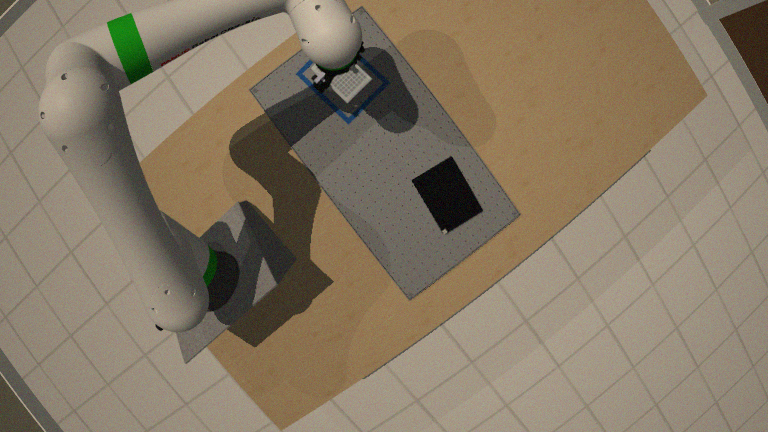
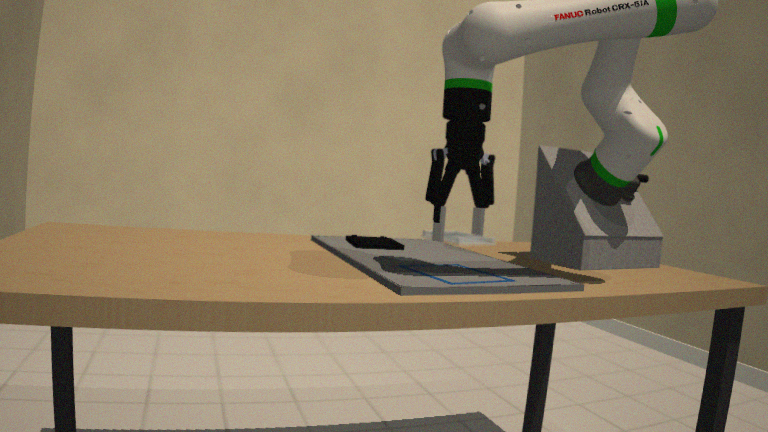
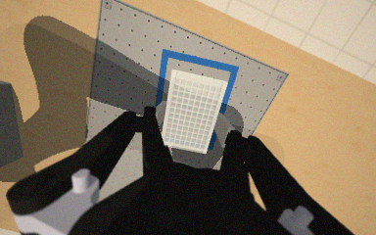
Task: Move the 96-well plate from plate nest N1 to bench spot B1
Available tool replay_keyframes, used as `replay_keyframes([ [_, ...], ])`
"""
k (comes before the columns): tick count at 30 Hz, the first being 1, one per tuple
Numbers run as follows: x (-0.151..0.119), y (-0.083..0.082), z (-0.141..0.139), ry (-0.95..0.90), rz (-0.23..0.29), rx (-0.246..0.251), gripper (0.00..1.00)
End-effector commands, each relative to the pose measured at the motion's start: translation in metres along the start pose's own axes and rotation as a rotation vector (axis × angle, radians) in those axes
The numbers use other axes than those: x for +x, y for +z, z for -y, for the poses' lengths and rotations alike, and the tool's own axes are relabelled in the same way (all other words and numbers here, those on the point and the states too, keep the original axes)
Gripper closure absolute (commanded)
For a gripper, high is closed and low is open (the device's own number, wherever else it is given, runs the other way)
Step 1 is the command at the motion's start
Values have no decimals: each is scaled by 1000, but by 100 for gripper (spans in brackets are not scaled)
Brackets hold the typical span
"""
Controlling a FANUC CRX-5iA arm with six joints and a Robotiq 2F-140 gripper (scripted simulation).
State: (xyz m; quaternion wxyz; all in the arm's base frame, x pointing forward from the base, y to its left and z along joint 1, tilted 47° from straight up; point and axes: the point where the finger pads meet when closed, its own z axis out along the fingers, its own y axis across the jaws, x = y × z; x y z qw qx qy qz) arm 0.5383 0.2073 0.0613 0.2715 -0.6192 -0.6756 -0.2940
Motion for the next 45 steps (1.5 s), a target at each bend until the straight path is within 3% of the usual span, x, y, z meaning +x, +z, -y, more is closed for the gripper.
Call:
replay_keyframes([
  [1, 0, 1, 0, 0, 0, 0, 100],
  [28, 0, 43, 0, 0, 0, 0, 100],
  [45, 0, 51, 0, 0, 0, 0, 100],
])
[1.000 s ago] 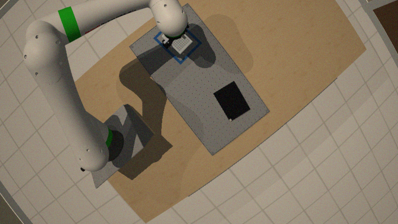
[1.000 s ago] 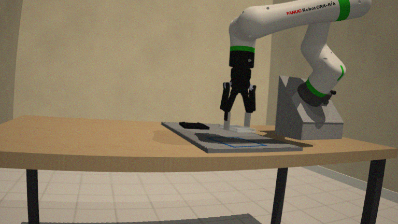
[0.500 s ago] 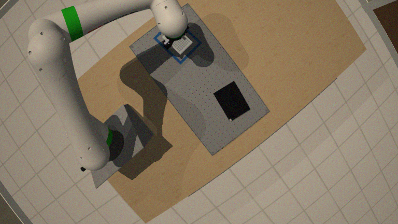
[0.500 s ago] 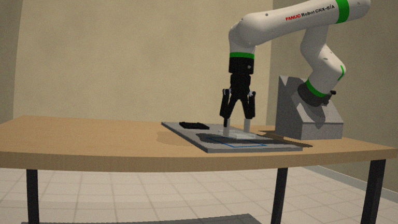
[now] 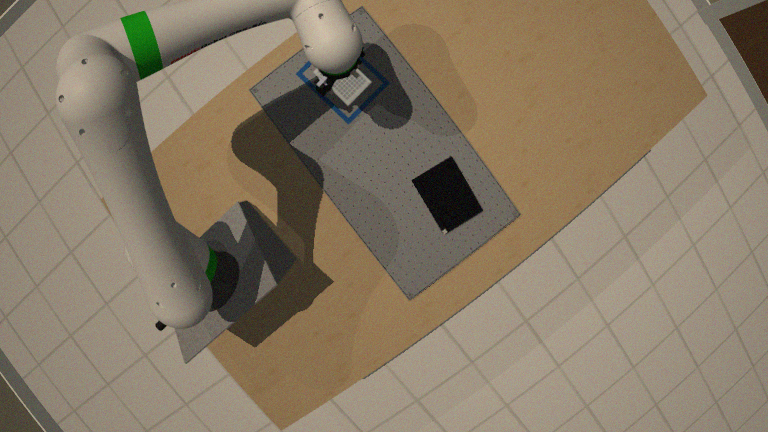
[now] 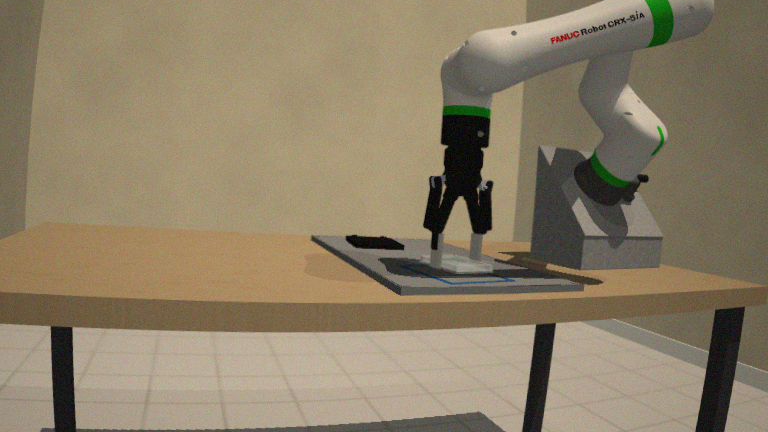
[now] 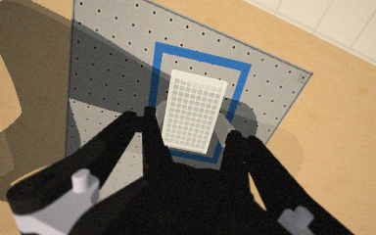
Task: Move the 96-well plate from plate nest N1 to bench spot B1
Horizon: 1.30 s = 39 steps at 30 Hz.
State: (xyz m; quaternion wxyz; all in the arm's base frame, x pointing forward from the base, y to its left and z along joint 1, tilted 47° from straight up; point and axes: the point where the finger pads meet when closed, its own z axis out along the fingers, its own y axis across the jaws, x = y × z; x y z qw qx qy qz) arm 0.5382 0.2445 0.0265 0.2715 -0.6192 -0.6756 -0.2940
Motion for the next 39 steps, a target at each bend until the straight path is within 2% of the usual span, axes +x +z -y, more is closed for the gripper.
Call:
replay_keyframes([
  [1, 0, 0, 0, 0, 0, 0, 100],
  [39, 0, 4, 0, 0, 0, 0, 100],
])
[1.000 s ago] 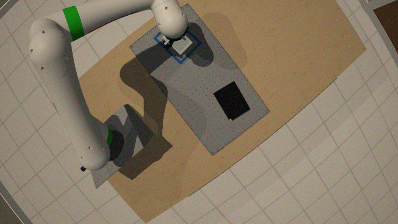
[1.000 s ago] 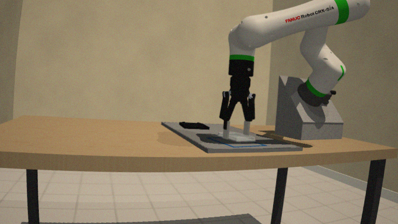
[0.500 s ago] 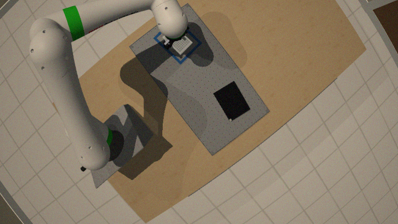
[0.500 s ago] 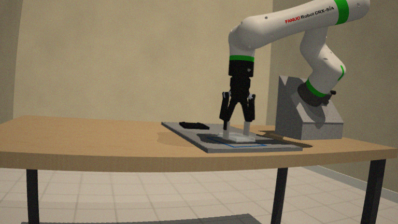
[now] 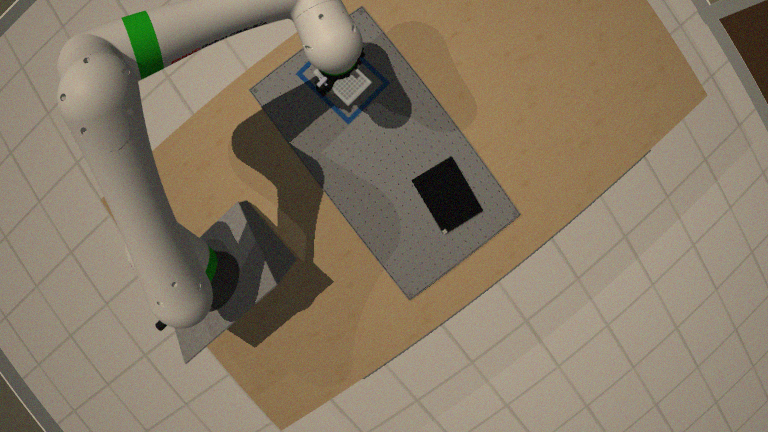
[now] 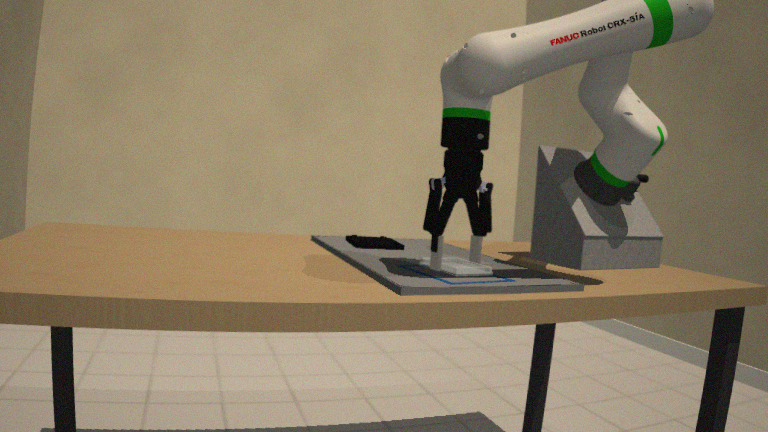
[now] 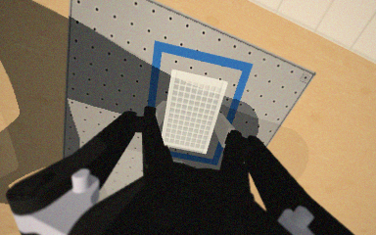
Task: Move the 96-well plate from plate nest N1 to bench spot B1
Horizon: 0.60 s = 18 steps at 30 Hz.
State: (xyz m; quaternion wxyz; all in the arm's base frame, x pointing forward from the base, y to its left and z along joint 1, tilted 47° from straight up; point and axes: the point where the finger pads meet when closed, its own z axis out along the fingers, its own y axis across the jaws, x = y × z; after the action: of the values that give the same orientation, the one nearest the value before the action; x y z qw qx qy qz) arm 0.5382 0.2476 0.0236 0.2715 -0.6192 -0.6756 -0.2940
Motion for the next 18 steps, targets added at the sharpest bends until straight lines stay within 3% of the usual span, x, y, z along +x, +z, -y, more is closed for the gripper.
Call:
replay_keyframes([
  [1, 0, 0, 0, 0, 0, 0, 100],
  [18, 0, 3, 0, 0, 0, 0, 100],
])
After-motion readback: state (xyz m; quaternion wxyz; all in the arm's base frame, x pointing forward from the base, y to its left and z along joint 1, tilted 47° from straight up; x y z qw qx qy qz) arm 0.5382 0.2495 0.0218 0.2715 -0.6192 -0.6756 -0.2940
